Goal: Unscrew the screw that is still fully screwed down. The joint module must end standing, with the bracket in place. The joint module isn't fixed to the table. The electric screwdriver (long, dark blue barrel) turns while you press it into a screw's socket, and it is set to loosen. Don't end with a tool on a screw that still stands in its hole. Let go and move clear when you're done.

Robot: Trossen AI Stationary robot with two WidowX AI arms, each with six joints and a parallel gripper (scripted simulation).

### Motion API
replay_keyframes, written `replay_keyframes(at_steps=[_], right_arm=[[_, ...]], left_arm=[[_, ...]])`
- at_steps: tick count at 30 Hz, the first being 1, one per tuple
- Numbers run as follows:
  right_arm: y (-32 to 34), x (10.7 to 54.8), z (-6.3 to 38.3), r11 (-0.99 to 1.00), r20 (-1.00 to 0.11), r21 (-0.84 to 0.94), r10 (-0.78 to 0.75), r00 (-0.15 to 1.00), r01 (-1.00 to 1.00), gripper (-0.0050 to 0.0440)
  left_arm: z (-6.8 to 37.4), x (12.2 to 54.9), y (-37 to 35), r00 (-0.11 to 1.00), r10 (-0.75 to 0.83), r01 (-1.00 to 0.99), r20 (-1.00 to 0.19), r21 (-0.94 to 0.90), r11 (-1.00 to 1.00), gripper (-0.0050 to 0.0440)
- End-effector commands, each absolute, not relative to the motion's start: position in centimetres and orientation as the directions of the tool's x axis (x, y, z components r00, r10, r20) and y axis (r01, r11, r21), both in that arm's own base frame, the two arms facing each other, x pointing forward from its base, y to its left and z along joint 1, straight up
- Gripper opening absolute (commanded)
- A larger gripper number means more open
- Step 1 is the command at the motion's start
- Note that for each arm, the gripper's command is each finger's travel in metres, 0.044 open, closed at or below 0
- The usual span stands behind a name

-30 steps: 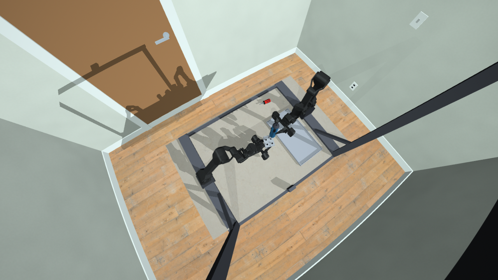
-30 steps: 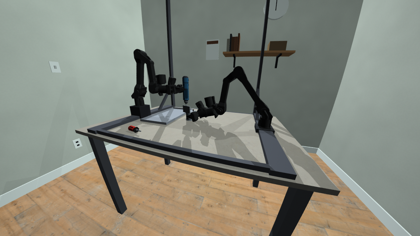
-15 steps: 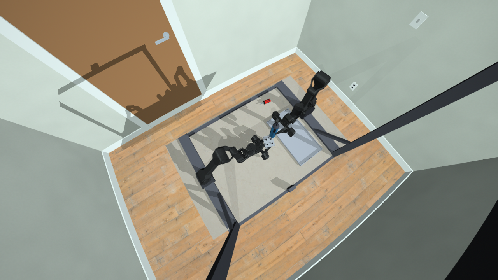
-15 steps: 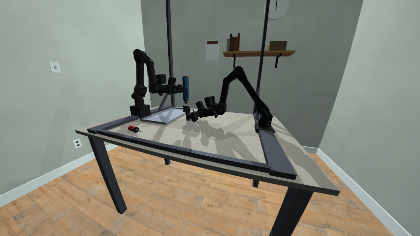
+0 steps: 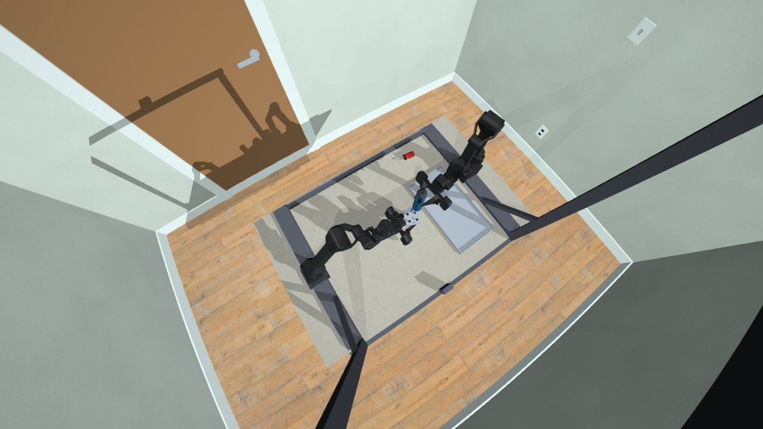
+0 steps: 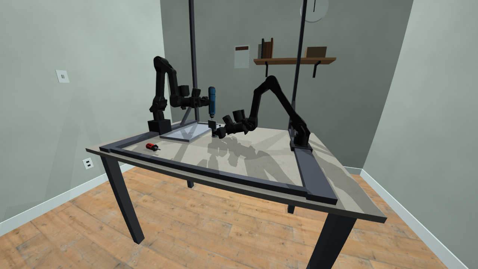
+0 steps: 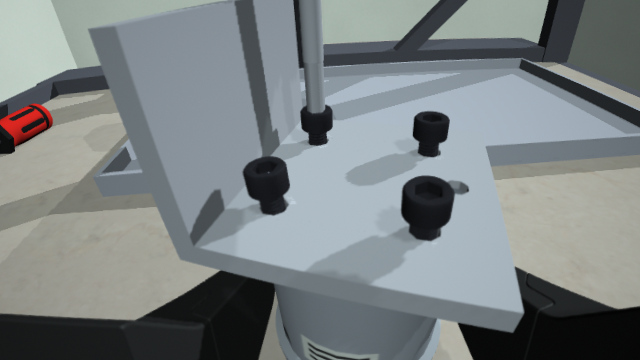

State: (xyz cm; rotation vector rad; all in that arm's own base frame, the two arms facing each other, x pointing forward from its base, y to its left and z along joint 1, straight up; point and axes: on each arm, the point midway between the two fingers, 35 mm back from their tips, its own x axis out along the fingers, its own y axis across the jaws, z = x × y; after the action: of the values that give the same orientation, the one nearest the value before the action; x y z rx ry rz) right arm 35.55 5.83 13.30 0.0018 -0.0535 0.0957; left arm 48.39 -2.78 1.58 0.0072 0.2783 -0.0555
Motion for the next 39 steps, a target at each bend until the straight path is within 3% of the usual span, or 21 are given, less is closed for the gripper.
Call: replay_keyframes(at_steps=[1, 19, 26, 34, 39], right_arm=[[5.7, 35.4, 11.7, 0.996, 0.004, -0.003, 0.091, 0.996, -0.091, 0.0161], [5.7, 35.5, 13.5, 0.996, 0.022, -0.001, 0.092, 0.995, -0.092, 0.0161], [5.9, 36.4, 17.0, 0.996, 0.038, 0.0, 0.092, 0.995, -0.092, 0.0161], [5.7, 35.2, 27.0, 0.996, 0.186, 0.017, 0.088, 0.979, -0.093, 0.0161], [5.7, 35.2, 26.7, 0.996, 0.108, 0.008, 0.091, 0.99, -0.092, 0.0161]], left_arm=[[2.7, 48.7, -2.8, 0.967, -0.055, 0.057, -0.25, 0.0, 0.998, 0.0243], [2.7, 48.7, -2.8, 0.967, -0.055, 0.057, -0.25, 0.0, 0.998, 0.0243], [2.7, 48.7, -2.8, 0.967, -0.055, 0.057, -0.25, 0.0, 0.998, 0.0243], [2.7, 48.7, -2.8, 0.967, -0.055, 0.057, -0.25, 0.0, 0.998, 0.0243], [2.7, 48.7, -2.8, 0.967, -0.055, 0.057, -0.25, 0.0, 0.998, 0.0243]])
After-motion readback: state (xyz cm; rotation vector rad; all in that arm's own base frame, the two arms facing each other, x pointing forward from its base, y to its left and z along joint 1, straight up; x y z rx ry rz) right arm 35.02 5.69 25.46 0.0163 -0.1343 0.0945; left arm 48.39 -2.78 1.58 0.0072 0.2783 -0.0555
